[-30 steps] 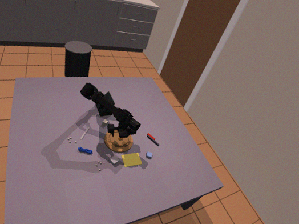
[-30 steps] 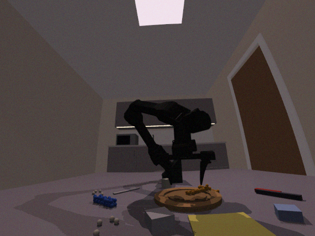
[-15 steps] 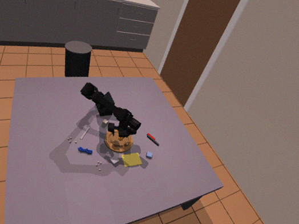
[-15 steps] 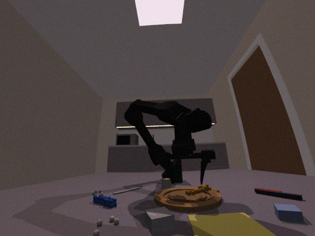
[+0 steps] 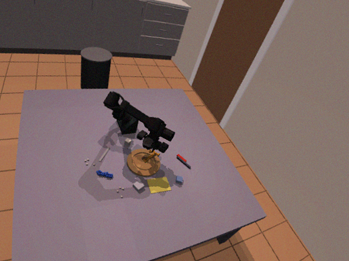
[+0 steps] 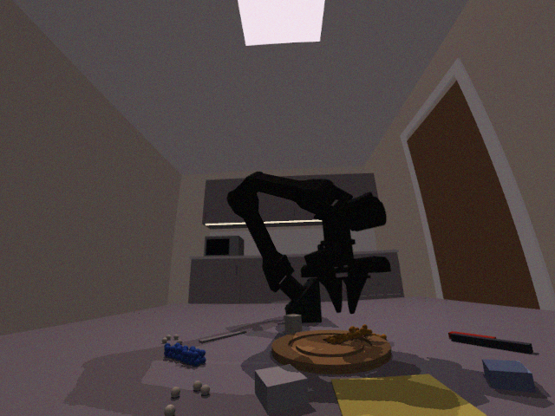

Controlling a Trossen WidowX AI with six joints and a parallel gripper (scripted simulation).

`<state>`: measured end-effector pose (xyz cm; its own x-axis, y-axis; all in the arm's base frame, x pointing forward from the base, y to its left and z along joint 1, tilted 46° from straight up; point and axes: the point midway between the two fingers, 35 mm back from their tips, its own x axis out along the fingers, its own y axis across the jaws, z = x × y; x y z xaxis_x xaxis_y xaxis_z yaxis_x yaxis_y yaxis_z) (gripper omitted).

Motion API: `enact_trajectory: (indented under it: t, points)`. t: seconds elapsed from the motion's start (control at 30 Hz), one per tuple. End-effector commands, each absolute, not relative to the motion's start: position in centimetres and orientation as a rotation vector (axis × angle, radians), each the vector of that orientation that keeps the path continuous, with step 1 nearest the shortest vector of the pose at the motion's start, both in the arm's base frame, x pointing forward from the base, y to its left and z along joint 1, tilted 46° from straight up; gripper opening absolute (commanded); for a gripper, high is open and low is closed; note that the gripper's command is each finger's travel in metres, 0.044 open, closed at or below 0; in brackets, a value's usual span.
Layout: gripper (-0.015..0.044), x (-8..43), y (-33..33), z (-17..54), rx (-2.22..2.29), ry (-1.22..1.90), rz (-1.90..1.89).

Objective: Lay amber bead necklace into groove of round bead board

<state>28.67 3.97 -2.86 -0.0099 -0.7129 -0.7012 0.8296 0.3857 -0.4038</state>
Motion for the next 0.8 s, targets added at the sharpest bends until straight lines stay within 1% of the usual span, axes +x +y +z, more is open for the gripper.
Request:
enact_trajectory:
  t: [0.0, 0.77]
  points:
    - [0.012, 26.3, 5.2, -4.2, 0.349, 0.834, -1.373]
    - [0.012, 26.5, 4.4, -5.1, 0.356, 0.835, -1.368]
